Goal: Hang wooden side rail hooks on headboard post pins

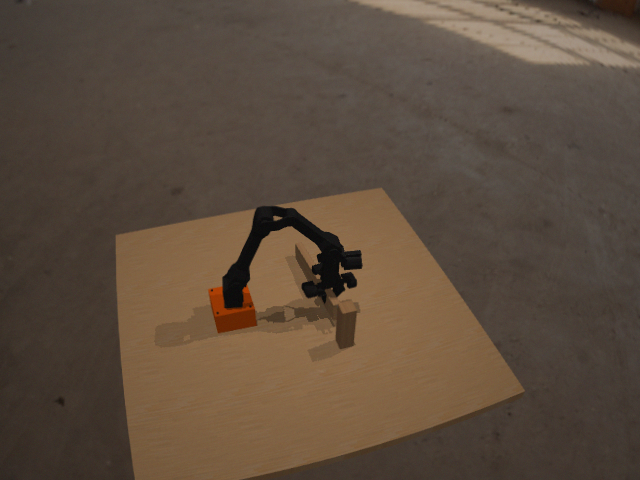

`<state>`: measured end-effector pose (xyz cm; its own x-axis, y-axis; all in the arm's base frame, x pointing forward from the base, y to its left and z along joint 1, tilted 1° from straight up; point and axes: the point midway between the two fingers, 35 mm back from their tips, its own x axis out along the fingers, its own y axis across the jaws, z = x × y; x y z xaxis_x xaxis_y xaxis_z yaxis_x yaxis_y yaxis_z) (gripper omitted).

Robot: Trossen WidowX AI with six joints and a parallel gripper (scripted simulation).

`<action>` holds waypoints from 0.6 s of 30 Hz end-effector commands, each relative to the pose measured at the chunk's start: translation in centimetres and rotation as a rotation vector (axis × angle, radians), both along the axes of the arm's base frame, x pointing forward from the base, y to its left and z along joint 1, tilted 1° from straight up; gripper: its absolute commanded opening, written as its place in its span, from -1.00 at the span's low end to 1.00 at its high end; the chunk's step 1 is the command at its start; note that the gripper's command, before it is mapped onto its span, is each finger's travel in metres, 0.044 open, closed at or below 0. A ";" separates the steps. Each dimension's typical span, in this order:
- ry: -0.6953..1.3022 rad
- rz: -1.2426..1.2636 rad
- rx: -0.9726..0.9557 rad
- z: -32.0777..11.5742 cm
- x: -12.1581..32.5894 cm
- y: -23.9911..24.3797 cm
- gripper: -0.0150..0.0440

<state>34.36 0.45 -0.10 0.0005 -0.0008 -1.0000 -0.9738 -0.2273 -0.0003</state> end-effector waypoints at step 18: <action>-0.014 0.003 0.000 0.2 0.5 -0.2 -0.49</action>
<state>34.49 0.28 -0.11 0.0011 -0.0010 -1.0000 -0.9734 -0.2291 -0.0008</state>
